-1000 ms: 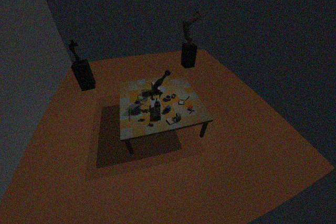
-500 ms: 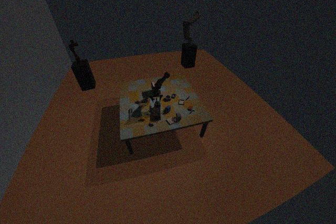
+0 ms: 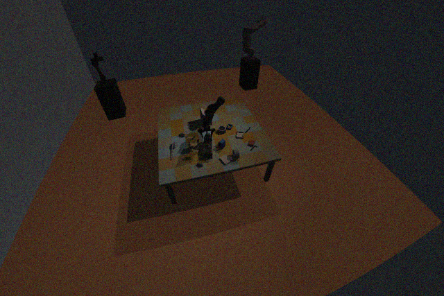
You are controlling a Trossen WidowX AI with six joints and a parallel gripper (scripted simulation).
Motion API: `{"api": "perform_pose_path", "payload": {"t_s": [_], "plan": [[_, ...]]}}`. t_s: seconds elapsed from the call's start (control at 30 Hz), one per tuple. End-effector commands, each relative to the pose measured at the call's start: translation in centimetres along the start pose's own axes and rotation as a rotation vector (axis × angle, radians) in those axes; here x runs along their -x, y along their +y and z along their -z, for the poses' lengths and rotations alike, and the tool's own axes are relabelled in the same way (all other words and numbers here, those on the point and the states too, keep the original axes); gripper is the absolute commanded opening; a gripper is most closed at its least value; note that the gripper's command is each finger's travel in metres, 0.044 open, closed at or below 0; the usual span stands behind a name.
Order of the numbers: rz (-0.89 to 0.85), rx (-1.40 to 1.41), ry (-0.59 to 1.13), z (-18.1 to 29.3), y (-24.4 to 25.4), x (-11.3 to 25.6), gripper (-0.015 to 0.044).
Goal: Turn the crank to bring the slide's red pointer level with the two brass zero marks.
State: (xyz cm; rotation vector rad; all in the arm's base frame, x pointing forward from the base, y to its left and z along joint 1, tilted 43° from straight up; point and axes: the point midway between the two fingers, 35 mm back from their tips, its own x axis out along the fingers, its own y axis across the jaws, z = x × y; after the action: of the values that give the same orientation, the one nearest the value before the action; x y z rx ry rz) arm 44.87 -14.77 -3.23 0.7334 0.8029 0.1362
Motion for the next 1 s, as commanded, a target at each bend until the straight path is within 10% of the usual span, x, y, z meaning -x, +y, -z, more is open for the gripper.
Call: {"api": "perform_pose_path", "payload": {"t_s": [0.0,0.97], "plan": [[0.004,-0.004,0.003,0.2,-0.1,-0.1,0.044],[0.035,-0.056,-0.026,-0.1,0.3,8.2,0.044]]}}
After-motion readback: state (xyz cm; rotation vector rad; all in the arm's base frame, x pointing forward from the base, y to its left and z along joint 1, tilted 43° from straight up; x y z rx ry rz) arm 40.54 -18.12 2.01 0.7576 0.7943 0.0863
